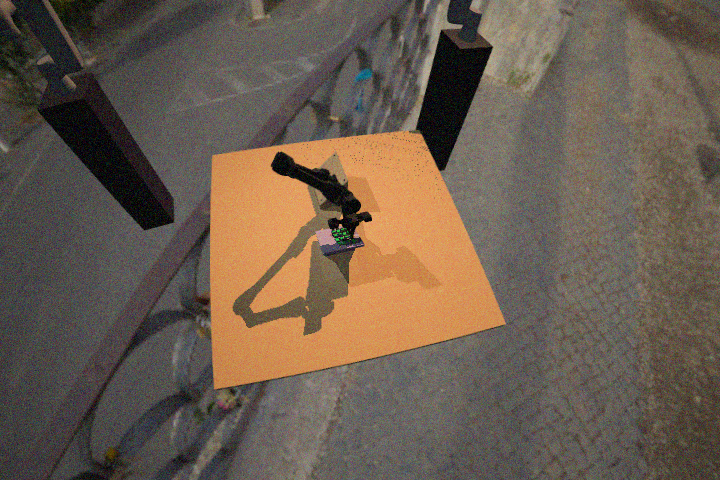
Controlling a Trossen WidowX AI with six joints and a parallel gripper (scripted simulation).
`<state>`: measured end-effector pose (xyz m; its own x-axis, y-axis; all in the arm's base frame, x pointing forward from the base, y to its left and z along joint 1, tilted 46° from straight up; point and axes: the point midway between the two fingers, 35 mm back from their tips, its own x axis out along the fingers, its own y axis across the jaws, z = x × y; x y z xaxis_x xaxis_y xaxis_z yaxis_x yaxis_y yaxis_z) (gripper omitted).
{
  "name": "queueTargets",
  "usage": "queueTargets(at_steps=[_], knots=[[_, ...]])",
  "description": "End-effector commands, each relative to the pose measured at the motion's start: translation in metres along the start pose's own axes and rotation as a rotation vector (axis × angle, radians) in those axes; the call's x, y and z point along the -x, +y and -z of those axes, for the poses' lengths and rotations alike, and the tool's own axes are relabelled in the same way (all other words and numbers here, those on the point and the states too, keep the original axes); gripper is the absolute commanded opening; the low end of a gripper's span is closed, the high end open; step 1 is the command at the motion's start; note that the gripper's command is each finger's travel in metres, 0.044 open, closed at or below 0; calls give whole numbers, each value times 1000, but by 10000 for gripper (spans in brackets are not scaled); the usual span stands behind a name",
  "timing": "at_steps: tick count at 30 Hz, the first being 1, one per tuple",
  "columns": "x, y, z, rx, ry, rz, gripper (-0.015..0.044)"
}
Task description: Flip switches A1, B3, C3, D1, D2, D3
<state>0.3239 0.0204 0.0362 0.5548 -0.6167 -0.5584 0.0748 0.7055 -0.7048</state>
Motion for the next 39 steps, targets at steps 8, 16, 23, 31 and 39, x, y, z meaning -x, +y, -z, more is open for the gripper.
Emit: queueTargets(at_steps=[8,16,23,31,39], knots=[[-2,1,2,9,3,-3,0],[-3,1,2,9,3,-3,0],[-4,1,2,9,3,-3,0],[-5,1,2,9,3,-3,0],[-6,1,2,9,3,-3,0]])
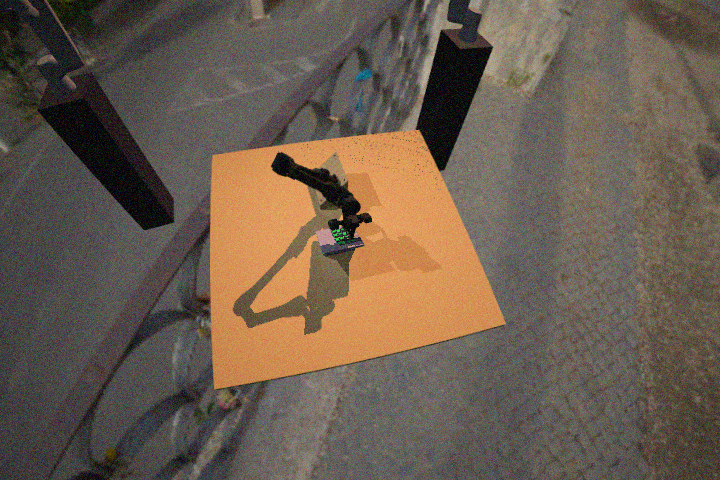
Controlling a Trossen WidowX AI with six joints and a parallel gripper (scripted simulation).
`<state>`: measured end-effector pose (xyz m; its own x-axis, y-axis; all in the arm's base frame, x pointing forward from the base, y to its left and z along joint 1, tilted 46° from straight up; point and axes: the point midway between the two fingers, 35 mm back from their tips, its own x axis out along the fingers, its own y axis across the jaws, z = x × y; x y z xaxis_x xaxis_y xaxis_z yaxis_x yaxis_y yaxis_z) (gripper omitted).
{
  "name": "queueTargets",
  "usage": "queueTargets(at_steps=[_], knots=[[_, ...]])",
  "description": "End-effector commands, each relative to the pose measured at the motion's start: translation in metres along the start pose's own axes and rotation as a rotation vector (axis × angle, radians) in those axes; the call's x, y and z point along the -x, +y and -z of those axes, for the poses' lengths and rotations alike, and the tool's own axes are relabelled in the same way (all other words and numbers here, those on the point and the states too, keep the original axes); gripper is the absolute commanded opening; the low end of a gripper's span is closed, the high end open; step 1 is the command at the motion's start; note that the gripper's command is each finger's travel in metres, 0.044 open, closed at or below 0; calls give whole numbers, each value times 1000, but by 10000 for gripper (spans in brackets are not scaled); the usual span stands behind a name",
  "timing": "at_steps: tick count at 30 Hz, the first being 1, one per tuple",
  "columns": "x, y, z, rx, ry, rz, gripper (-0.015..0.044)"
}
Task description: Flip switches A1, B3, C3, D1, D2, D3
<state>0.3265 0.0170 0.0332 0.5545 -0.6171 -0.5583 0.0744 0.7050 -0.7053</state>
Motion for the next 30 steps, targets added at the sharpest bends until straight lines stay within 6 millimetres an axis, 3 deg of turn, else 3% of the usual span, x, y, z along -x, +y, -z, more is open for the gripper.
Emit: queueTargets(at_steps=[1,7,9,14,20,25,30], knots=[[2,0,0,0,1,-1,0],[57,3,-1,8,30,-9,0],[64,2,-1,9,31,-6,0],[64,0,0,9,31,-6,0],[65,-38,34,12,33,-5,0],[65,-42,39,13,33,-4,0],[36,-41,40,12,11,-5,0]])
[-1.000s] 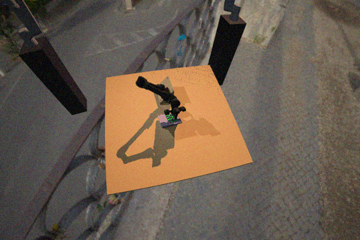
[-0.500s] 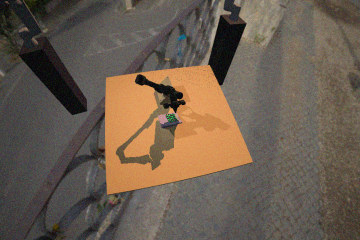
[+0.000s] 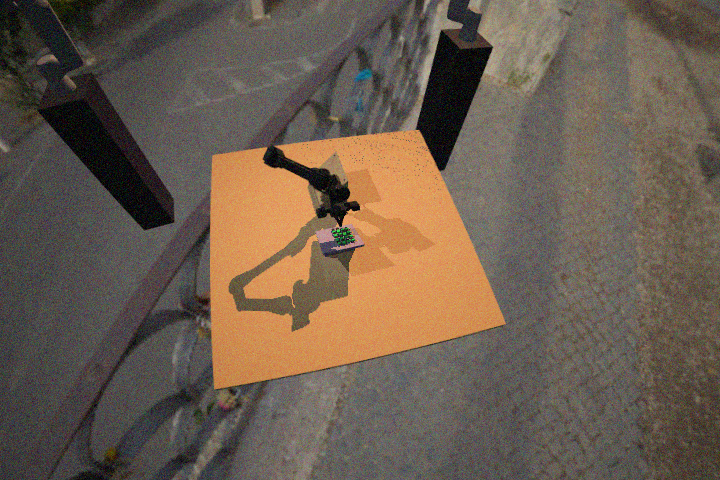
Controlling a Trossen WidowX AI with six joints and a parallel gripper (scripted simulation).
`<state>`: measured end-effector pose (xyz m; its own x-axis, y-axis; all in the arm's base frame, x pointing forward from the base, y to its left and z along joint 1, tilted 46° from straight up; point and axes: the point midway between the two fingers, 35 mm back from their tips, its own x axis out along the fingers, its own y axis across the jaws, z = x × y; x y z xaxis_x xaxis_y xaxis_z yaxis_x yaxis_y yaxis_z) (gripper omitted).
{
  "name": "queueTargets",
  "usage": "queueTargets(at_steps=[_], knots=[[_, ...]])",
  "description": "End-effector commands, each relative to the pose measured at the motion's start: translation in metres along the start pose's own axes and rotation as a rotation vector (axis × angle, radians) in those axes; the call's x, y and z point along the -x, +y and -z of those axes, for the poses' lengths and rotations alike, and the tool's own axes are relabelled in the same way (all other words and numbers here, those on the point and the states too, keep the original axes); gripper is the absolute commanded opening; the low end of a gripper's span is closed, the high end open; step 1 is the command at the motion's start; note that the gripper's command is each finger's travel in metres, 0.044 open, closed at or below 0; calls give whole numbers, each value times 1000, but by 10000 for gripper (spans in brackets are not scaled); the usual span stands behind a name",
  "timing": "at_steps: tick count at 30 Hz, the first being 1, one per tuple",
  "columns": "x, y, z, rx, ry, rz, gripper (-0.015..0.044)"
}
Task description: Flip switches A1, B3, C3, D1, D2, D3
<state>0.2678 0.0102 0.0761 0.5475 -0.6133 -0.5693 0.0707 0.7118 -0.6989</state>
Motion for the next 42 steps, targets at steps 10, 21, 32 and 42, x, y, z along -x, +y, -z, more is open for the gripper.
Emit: queueTargets(at_steps=[10,21,32,42], knots=[[-22,-3,8,14,-4,7,0],[-34,-3,8,14,-5,8,0],[-46,-3,9,14,-5,8,0],[-46,-3,9,14,-5,8,0]])
